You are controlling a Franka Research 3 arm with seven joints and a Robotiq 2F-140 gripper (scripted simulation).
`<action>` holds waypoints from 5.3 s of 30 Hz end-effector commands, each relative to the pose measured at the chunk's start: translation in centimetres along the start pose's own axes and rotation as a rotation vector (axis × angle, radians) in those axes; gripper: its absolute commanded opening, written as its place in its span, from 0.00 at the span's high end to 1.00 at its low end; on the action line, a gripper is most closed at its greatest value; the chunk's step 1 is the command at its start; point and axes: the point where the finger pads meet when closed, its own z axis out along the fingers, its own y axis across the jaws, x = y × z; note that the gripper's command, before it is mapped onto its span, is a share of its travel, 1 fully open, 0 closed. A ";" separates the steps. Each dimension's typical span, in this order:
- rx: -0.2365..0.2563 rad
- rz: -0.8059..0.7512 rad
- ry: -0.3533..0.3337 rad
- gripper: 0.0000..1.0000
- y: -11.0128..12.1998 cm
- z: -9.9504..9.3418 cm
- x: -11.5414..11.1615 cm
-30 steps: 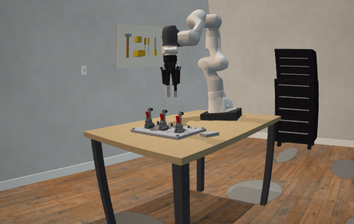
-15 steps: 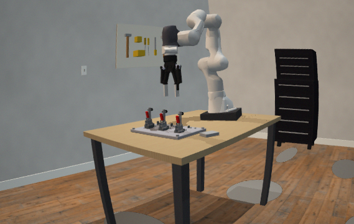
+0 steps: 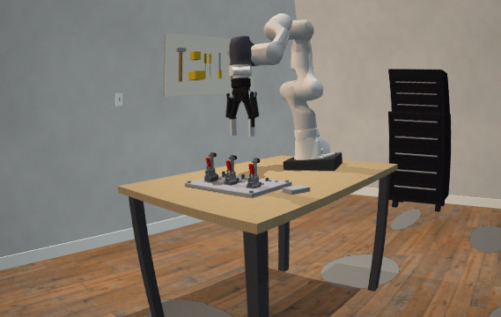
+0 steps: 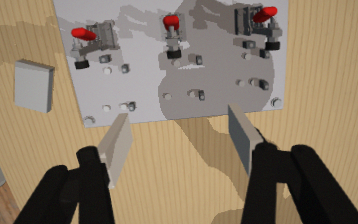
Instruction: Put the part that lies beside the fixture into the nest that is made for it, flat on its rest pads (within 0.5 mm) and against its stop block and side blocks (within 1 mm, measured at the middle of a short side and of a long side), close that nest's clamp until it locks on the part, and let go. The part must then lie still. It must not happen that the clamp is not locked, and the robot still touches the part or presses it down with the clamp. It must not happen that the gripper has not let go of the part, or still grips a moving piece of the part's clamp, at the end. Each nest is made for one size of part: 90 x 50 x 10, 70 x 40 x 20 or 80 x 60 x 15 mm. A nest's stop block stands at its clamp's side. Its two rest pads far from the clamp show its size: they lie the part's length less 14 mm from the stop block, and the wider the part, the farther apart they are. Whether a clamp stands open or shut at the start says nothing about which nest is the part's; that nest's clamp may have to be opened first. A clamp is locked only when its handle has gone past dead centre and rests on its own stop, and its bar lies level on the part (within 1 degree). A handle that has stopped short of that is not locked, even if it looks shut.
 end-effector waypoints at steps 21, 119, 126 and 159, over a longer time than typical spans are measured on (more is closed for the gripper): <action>0.002 -0.002 0.002 0.42 0.0 0.0 0.0; 0.005 -0.003 0.000 0.42 -25.1 -0.2 1.1; 0.005 0.002 0.000 0.42 -25.1 -0.2 1.1; 0.005 0.365 -0.001 0.42 -25.1 -0.2 1.1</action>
